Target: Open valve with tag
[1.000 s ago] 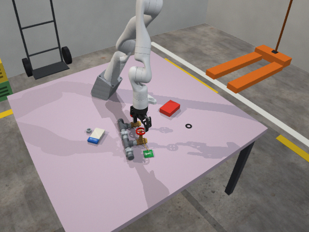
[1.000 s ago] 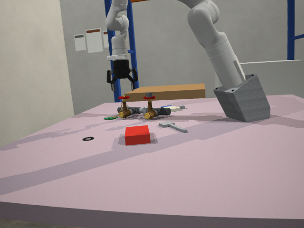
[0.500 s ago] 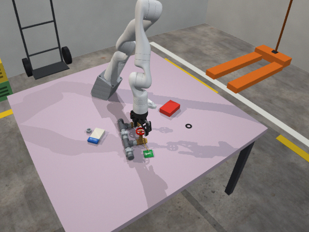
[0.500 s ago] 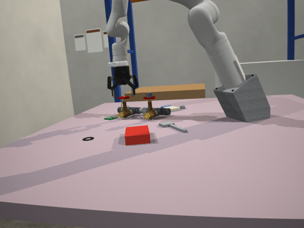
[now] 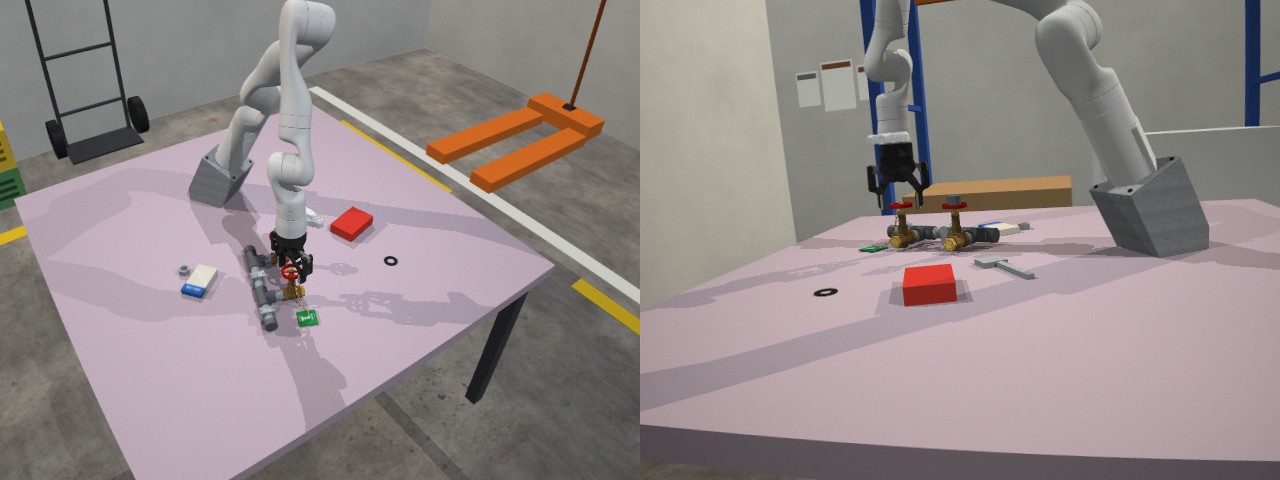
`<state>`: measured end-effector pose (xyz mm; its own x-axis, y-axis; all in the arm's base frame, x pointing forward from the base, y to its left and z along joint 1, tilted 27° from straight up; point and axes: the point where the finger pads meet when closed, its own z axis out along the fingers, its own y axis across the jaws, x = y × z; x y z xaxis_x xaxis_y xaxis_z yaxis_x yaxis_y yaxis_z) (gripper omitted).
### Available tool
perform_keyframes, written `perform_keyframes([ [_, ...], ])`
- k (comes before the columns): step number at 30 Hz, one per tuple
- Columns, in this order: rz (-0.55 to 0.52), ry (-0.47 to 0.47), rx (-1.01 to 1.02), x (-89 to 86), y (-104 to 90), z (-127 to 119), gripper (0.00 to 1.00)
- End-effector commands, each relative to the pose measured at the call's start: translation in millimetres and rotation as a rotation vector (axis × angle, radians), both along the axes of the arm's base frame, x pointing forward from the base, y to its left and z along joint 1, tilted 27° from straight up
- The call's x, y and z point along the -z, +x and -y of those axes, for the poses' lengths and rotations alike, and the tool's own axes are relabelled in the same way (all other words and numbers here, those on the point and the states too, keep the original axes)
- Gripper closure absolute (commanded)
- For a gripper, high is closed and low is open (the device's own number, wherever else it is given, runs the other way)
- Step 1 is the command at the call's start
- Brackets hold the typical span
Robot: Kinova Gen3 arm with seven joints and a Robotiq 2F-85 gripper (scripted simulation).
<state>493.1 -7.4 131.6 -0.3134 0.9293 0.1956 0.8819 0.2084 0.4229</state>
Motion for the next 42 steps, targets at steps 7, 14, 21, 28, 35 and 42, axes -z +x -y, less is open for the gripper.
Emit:
perform_keyframes([
  [7,0.001,0.000,0.001,-0.6,0.3,0.4,0.40],
  [14,0.001,0.000,0.001,-0.6,0.3,0.4,0.40],
  [21,0.001,-0.001,0.000,-0.6,0.3,0.4,0.40],
  [28,0.006,-0.007,-0.015,-0.5,0.3,0.4,0.40],
  [35,0.019,-0.022,-0.052,-0.5,0.3,0.4,0.40],
  [42,0.056,-0.064,-0.159,-0.5,0.3,0.4,0.40],
])
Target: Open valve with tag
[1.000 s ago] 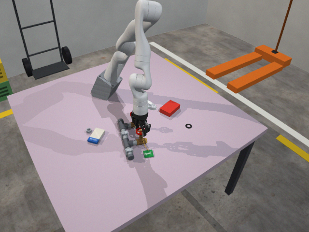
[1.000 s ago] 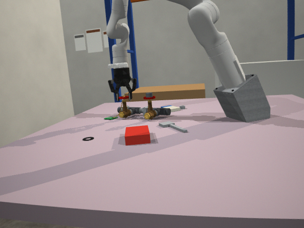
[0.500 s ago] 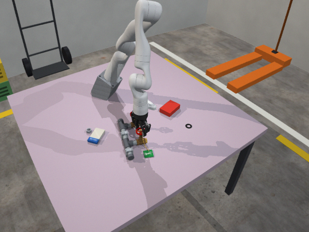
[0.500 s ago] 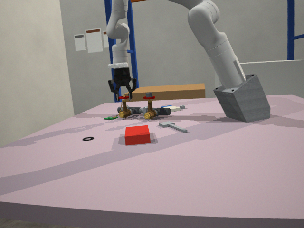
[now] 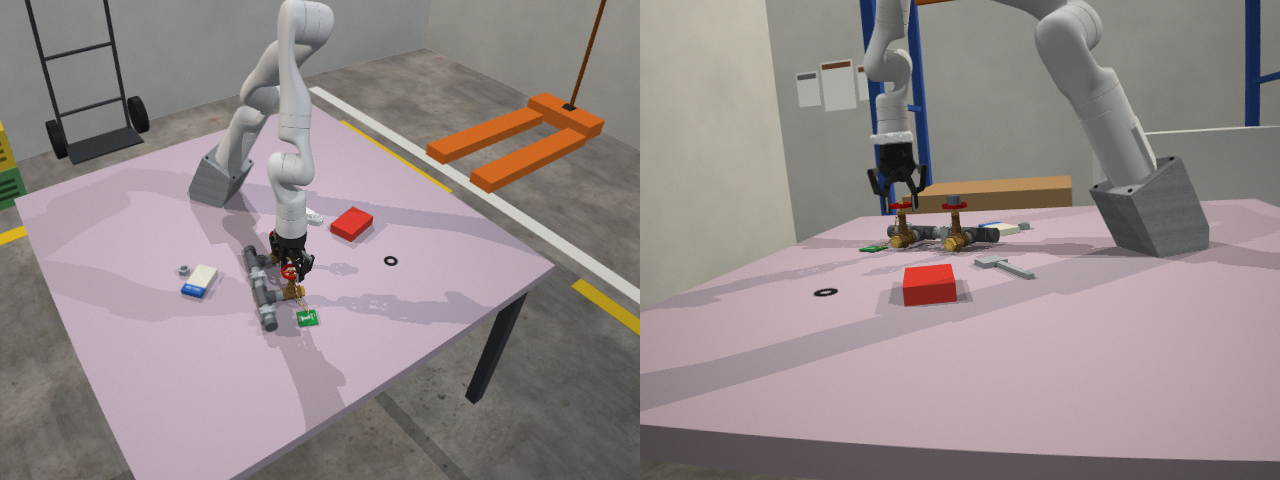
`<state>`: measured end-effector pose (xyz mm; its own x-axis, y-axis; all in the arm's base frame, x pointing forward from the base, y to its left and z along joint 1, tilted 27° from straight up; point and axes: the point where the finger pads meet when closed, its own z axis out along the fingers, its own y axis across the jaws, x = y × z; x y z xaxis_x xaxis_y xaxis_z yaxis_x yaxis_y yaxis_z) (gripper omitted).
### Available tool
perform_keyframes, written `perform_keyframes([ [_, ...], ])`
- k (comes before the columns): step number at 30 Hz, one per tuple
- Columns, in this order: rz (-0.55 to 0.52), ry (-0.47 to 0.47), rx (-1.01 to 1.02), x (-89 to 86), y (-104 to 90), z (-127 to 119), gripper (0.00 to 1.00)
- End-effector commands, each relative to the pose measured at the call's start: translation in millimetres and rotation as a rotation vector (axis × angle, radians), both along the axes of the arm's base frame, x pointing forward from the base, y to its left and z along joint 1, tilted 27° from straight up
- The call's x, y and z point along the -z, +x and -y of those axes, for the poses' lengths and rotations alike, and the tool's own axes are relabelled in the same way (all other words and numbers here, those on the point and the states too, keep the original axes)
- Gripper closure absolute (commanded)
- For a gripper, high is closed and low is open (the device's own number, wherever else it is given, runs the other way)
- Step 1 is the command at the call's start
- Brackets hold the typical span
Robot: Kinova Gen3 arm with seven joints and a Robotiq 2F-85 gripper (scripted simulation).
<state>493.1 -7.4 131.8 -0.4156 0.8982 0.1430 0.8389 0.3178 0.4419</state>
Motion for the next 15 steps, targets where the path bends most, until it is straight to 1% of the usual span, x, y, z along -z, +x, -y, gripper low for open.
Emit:
perform_keyframes([
  [1,0.028,-0.029,-0.075,-0.3,0.2,0.3,0.40],
  [6,0.052,-0.057,-0.146,-0.3,0.2,0.3,0.40],
  [15,0.153,-0.174,-0.439,-0.3,0.2,0.3,0.40],
])
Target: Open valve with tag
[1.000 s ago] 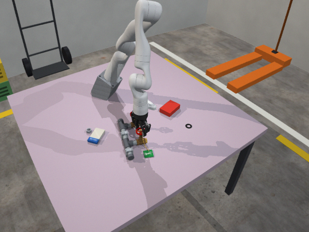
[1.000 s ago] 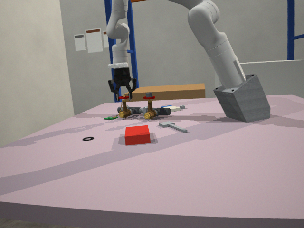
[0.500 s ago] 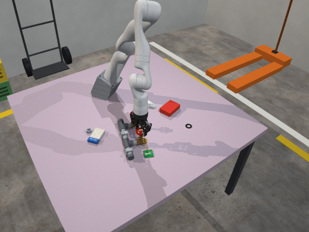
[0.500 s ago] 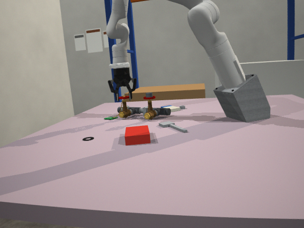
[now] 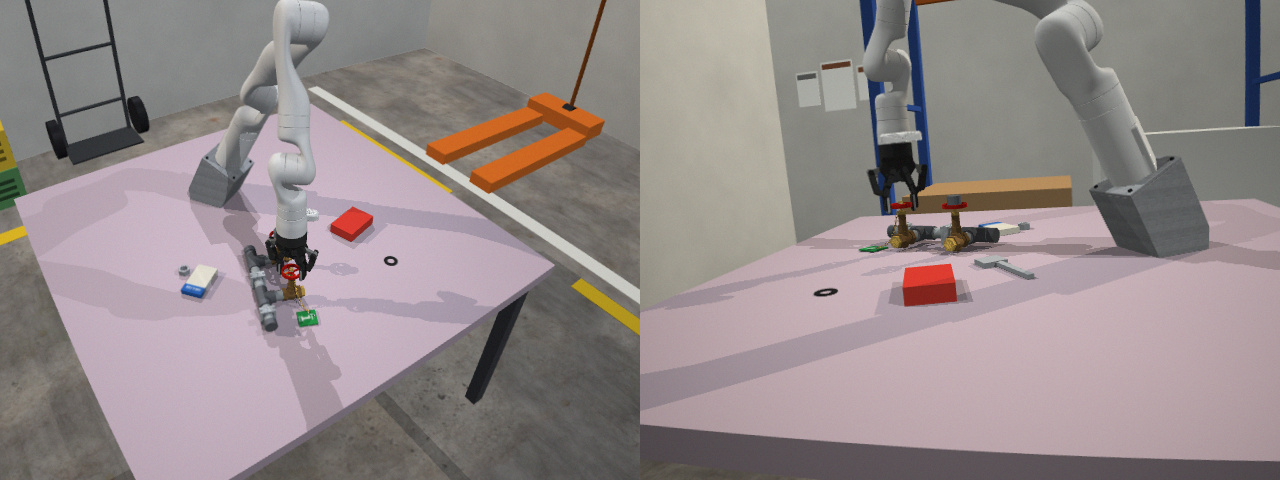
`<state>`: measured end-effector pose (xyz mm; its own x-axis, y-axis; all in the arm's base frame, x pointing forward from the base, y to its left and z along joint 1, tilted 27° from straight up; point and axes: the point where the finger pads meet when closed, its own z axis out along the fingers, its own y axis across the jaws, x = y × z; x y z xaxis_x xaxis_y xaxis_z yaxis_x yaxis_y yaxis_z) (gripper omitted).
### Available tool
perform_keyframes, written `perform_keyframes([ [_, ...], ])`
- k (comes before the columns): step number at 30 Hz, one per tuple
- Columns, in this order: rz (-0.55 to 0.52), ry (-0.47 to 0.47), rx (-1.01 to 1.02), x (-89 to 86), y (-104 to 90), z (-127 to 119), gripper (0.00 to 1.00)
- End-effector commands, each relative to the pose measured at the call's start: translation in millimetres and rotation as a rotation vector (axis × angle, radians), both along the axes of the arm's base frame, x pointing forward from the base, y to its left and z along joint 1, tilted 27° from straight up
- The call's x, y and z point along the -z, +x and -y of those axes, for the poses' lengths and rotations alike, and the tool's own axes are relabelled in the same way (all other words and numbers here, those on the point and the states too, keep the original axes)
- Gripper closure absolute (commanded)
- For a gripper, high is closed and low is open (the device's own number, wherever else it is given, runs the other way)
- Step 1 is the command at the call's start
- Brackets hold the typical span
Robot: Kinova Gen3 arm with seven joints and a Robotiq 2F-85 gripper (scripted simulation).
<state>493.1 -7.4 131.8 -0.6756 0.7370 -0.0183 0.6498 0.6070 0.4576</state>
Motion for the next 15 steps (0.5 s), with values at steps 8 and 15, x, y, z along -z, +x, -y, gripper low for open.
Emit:
perform_keyframes([
  [8,0.137,-0.145,-0.387,-0.3,0.2,0.3,0.40],
  [15,0.251,-0.279,-0.724,-0.2,0.2,0.3,0.40],
])
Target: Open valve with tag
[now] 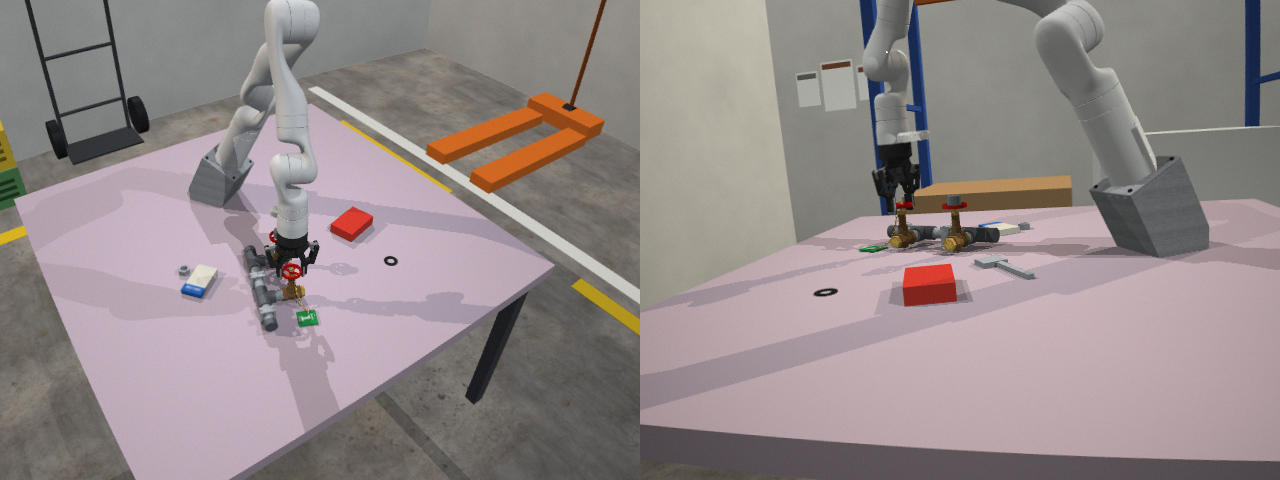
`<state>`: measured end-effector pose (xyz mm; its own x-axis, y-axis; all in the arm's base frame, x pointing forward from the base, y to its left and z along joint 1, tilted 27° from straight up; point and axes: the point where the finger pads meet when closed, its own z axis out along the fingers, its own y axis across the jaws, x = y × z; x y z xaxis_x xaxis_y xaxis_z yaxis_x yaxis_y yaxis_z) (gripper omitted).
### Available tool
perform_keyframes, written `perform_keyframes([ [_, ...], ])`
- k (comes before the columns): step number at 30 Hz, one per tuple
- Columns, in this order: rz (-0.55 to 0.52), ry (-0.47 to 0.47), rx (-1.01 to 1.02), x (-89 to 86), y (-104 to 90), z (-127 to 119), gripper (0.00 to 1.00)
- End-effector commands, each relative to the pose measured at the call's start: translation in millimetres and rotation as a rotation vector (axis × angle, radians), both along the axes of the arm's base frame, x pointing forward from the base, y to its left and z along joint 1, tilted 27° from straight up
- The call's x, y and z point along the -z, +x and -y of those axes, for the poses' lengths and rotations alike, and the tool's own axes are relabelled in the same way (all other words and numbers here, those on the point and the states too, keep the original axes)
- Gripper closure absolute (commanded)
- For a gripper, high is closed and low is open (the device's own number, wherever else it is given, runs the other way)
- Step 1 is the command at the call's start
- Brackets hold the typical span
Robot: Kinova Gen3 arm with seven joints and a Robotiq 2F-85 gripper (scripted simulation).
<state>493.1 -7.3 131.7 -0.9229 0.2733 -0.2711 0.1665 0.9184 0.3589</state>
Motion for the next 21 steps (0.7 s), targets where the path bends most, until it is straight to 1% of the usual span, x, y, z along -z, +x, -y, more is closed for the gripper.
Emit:
perform_keyframes([
  [1,0.091,-0.079,-0.252,-0.3,0.2,0.4,0.40],
  [7,0.179,-0.190,-0.522,-0.3,0.2,0.4,0.40],
  [9,0.179,-0.190,-0.522,-0.3,0.2,0.4,0.40],
  [11,0.226,-0.240,-0.660,-0.3,0.2,0.4,0.40],
  [21,0.378,-0.423,-1.119,-0.3,0.2,0.4,0.40],
])
